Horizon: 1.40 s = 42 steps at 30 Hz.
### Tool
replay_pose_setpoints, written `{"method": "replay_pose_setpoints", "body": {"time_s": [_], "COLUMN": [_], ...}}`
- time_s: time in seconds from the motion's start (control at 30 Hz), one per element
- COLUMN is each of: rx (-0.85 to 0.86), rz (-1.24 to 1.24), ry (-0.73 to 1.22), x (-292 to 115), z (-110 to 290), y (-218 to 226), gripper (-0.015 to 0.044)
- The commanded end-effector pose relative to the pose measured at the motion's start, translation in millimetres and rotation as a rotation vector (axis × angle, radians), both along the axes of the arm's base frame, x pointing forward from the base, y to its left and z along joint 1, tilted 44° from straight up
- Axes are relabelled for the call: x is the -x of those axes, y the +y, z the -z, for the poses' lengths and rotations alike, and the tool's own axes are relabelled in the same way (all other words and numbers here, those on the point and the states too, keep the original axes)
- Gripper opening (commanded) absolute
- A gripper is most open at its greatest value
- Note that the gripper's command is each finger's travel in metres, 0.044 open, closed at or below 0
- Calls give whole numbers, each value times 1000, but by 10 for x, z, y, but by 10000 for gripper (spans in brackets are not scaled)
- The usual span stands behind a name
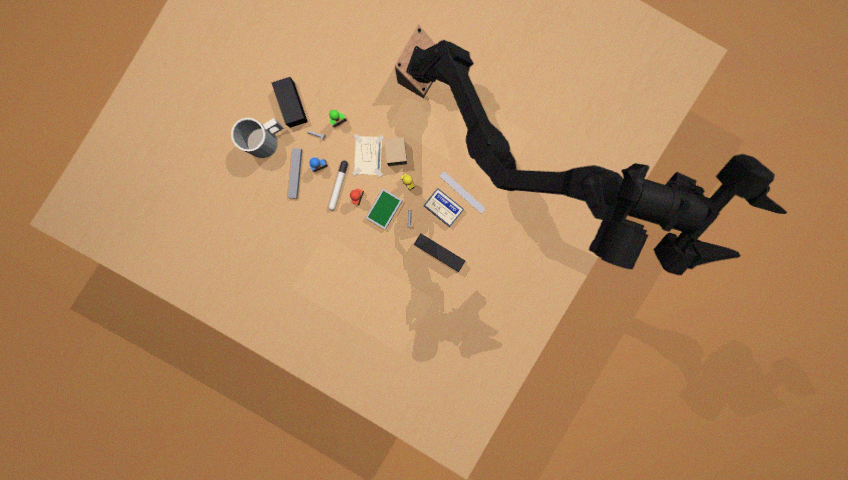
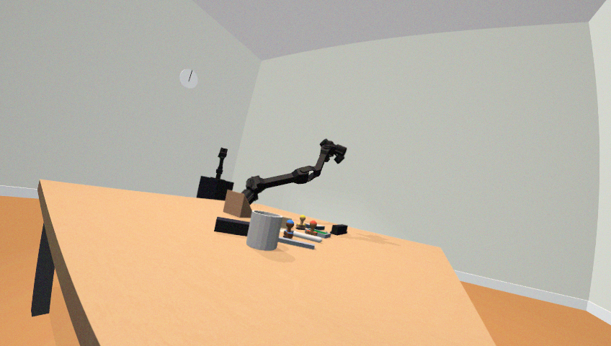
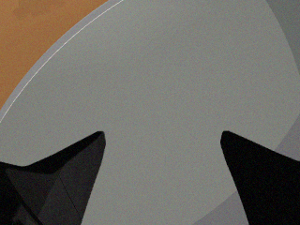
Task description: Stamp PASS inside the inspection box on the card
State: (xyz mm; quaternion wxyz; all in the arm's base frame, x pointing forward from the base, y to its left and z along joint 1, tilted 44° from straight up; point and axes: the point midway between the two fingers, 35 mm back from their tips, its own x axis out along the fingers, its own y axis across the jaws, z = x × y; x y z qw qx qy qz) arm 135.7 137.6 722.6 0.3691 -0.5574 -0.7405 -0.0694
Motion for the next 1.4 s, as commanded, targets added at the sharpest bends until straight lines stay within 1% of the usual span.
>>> {"method": "replay_pose_setpoints", "body": {"time_s": [0.0, 0.07, 0.2, 0.23, 0.47, 0.63, 0.8, 1.1, 1.23, 1.37], "rx": [-3, -32, -136, -166, -394, -609, -820, -1259, -1483, -1713], "rz": [0, -2, -10, -12, 11, 7, -20, -32, -17, 4], "ry": [-9, -82, -294, -344, -652, -845, -968, -1112, -1139, -1133], "x": [27, 247, 908, 1070, 2007, 2702, 3217, 3854, 4013, 4078], "z": [-6, -52, -149, -162, -128, -9, 198, 743, 1059, 1421], "y": [-1, -14, -122, -163, -545, -992, -1497, -2570, -3094, -3619], "gripper": [374, 321, 216, 211, 211, 211, 211, 211, 211, 211]}}
